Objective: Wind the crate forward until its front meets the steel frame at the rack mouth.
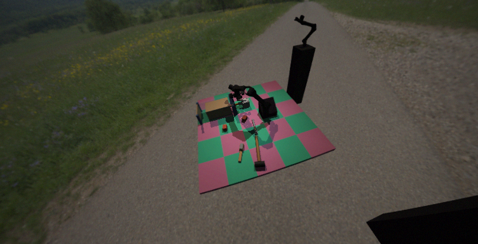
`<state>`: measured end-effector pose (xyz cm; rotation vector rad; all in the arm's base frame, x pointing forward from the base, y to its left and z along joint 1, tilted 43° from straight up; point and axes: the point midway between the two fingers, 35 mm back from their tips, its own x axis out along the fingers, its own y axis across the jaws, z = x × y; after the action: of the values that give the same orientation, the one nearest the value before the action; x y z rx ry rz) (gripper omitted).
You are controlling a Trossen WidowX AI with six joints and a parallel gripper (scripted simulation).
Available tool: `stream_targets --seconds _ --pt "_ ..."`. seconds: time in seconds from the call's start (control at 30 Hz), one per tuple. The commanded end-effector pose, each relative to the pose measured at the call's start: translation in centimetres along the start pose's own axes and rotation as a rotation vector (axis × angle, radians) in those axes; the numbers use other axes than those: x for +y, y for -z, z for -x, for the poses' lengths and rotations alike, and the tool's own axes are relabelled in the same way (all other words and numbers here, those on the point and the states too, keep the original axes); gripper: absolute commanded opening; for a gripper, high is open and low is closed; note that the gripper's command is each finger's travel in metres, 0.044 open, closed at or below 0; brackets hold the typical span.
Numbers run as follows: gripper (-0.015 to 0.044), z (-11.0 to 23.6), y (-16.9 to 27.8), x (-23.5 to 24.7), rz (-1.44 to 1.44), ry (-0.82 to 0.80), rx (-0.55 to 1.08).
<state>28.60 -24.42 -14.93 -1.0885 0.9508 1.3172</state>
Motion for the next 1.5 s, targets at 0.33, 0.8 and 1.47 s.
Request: stream_targets --seconds 0.33,0.8,1.47 --pt "0.0 0.7 -2.4 -0.7 0.008 0.004 -0.028" --pt "0.0 1.4 -3.8 -0.9 0.008 0.004 -0.029" --pt "0.0 2.3 -5.8 -0.7 0.007 0.004 -0.031"
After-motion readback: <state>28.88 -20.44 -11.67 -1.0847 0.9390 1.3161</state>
